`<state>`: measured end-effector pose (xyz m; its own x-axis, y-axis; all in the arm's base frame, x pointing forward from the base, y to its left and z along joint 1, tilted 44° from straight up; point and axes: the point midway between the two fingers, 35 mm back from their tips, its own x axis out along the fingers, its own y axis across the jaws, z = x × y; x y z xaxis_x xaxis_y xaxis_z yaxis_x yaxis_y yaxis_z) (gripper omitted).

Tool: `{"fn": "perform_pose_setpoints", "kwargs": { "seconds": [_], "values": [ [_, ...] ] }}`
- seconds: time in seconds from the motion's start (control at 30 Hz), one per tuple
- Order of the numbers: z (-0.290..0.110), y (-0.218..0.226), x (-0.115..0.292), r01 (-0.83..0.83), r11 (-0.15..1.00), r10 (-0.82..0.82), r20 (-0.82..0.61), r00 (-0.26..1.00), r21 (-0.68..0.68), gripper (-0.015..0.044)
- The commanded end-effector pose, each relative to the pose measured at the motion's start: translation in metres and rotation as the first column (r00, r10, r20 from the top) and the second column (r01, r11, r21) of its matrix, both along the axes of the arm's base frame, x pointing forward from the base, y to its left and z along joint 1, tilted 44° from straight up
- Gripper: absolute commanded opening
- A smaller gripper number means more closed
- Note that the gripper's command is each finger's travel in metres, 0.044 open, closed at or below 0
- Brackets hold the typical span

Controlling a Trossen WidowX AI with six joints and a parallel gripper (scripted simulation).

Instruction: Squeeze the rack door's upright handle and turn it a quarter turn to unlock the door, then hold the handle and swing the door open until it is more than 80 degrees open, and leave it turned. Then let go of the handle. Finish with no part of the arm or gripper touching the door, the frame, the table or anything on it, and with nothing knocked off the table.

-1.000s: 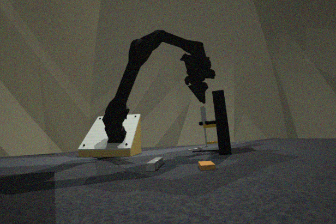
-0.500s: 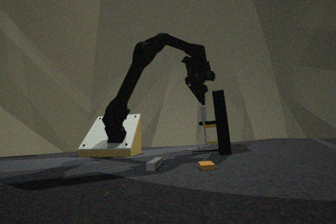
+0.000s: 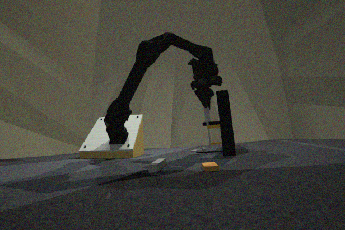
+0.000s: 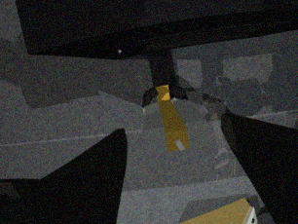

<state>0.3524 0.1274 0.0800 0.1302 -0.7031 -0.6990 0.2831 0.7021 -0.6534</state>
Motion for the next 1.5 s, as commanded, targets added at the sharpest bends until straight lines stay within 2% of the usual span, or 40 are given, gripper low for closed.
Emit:
{"fn": "perform_pose_setpoints", "kwargs": {
  "seconds": [0.0, 0.67, 0.9, 1.33, 1.47],
  "values": [
    [-0.007, -0.006, -0.001, 0.007, 1.0, -0.007, -0.024, 1.0, 0.004, 0.029],
    [-0.027, -0.027, 0.002, 0.044, 0.999, -0.041, -0.079, 0.996, 0.032, 0.029],
    [-0.027, -0.027, 0.002, 0.044, 0.999, -0.041, -0.079, 0.996, 0.032, 0.0106],
    [-0.027, -0.027, 0.002, 0.044, 0.999, -0.041, -0.079, 0.996, 0.032, 0.0019],
    [-0.027, -0.027, 0.002, 0.038, 0.999, -0.035, -0.085, 0.996, 0.032, 0.0018]
  ]
}}
